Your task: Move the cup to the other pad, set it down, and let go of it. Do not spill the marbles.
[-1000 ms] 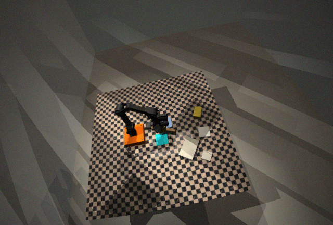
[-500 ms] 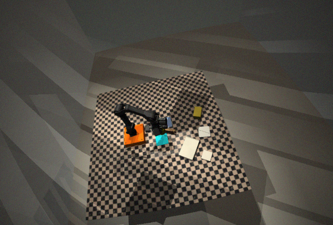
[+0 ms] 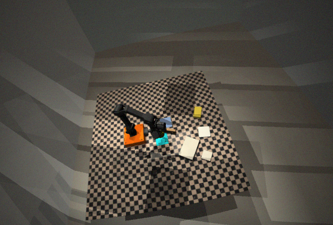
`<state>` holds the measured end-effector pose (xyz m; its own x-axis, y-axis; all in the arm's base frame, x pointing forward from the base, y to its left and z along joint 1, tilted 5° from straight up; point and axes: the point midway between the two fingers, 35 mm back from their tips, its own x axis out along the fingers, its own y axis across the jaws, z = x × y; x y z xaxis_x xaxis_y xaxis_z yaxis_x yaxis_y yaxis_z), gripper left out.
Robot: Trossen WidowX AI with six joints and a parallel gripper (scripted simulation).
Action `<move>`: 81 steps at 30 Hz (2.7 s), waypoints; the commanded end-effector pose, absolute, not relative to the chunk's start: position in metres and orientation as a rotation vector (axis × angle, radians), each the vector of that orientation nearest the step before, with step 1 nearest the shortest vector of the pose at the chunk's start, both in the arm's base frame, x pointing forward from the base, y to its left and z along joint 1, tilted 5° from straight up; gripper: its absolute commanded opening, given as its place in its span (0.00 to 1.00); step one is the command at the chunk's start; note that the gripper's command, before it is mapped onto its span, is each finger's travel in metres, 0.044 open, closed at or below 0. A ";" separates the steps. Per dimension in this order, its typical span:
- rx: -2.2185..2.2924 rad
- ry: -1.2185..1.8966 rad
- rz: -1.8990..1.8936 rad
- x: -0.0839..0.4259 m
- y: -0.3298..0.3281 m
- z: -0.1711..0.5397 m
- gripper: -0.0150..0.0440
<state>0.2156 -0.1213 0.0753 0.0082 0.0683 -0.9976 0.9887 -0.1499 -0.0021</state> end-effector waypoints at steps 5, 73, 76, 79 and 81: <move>1.363 1.190 -1.286 0.210 -0.126 0.072 0.25; 1.370 1.185 -1.285 0.209 -0.124 0.011 0.50; 1.370 1.185 -1.285 0.209 -0.124 0.012 0.50; 1.370 1.186 -1.285 0.209 -0.124 0.015 0.50; 1.369 1.186 -1.285 0.210 -0.125 0.018 0.50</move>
